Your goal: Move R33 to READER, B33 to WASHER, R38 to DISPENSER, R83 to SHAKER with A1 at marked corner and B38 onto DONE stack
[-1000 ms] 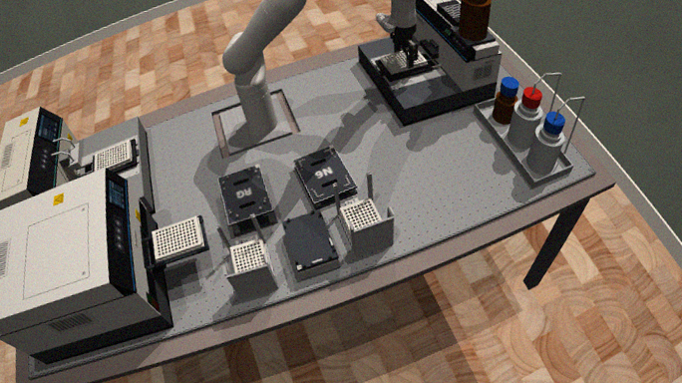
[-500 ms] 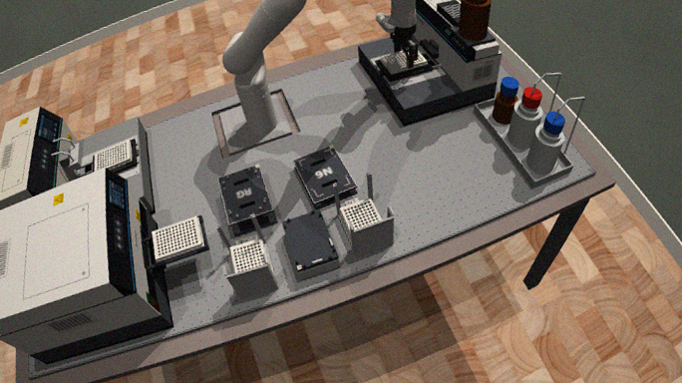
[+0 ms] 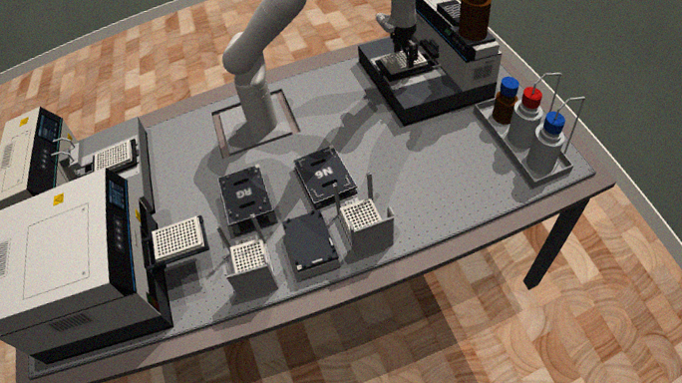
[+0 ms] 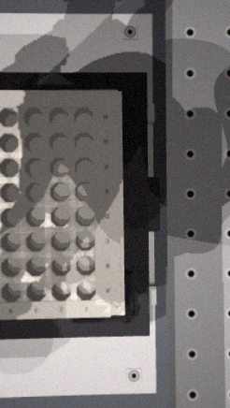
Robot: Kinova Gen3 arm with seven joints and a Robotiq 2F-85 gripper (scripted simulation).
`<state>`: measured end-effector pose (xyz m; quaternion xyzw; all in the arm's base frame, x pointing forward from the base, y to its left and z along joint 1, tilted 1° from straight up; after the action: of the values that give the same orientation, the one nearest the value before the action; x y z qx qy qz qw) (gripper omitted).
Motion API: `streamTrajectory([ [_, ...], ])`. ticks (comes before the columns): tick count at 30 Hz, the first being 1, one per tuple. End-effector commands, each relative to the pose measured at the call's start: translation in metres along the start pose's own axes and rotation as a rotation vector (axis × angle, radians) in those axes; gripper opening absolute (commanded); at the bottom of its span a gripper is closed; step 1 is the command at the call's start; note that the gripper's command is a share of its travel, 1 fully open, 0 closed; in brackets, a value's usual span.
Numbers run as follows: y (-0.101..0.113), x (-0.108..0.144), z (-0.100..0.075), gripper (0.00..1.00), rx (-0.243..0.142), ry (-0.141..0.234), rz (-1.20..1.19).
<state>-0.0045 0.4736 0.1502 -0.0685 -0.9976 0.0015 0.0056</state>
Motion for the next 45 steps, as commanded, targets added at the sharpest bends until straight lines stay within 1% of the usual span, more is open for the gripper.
streamTrajectory([
  [1,0.001,0.001,-0.006,0.94,0.0,0.005,-0.002],
  [3,0.001,0.001,-0.006,0.94,0.0,0.005,-0.002],
  [18,0.0,0.0,-0.026,0.94,0.0,0.005,-0.001],
  [20,0.0,0.0,-0.026,0.94,0.0,0.005,-0.001],
  [45,0.0,0.001,-0.057,0.94,0.0,0.005,-0.002],
])
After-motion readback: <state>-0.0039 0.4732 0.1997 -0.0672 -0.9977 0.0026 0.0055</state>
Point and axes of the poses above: the point where the finger pads meet when closed, its own z axis out along the fingers, its own x axis across the jaws, y = z × x, the point moved 4 cm from there along -z, back along the fingers, and after that the axes turned 11 degrees about z, right-handed, at the moved point
